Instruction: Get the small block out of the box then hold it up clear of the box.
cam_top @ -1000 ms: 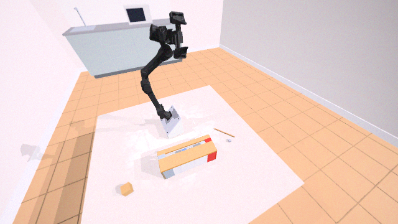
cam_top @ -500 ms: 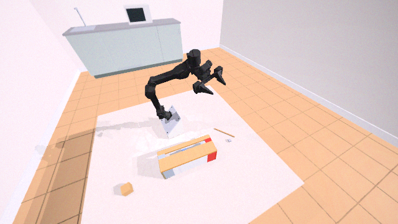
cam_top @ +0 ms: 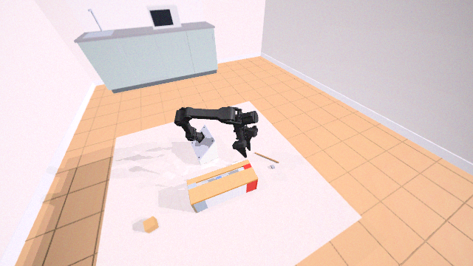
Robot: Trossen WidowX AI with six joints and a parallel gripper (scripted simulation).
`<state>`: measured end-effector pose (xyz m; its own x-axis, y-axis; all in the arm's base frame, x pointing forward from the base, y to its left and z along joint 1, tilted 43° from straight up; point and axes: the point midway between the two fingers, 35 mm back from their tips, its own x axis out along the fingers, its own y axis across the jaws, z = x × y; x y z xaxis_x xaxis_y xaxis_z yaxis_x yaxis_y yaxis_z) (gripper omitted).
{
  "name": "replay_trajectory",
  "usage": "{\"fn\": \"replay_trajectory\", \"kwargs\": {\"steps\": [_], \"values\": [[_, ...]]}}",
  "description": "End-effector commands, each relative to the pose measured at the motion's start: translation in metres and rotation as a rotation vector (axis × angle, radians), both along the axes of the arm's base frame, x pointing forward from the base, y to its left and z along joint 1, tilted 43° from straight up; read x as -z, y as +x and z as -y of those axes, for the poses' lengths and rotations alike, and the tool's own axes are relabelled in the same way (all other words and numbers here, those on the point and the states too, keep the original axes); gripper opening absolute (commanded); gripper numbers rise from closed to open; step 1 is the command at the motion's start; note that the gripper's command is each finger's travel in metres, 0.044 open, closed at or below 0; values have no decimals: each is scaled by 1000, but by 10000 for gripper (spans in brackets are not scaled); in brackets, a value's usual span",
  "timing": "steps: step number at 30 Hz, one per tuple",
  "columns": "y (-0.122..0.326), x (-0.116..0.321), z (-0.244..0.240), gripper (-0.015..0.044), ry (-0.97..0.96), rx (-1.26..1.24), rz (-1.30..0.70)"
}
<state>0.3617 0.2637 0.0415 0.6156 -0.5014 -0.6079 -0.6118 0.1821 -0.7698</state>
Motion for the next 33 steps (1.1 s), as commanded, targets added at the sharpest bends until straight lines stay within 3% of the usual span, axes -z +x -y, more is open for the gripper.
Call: {"fn": "replay_trajectory", "kwargs": {"steps": [1, 9, 33], "values": [[-16, 20, 64, 400, -226, 40, -261], [-62, 17, 170, 400, -563, 132, -811], [-58, 33, 184, 400, -567, 132, -823]]}}
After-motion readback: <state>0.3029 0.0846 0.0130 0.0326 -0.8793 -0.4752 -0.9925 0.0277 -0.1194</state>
